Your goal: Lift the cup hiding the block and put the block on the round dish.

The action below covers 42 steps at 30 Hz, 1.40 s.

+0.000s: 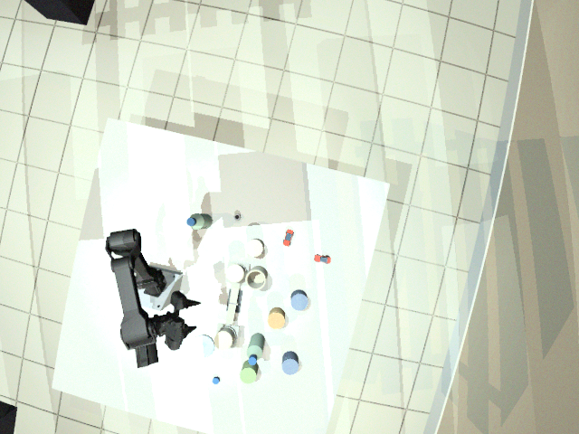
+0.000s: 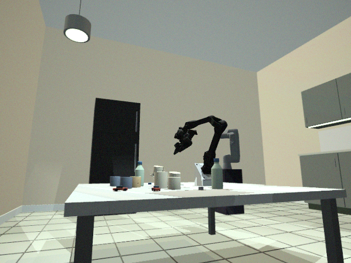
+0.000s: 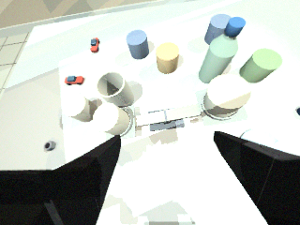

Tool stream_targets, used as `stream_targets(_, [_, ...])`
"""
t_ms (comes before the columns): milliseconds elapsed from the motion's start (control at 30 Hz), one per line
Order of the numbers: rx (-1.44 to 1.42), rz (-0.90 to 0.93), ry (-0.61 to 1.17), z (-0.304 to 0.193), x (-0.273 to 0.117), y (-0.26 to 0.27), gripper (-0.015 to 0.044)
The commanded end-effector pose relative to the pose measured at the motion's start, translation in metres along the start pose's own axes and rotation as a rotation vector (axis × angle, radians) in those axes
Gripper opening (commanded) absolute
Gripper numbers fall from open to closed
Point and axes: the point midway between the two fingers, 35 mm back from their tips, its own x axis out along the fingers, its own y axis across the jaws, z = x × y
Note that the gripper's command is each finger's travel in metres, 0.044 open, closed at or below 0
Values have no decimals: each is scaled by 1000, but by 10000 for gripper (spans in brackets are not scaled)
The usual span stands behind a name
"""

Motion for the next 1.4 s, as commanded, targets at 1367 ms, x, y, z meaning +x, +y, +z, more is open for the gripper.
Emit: stream_targets(1367, [659, -312, 599, 0, 153, 126, 440])
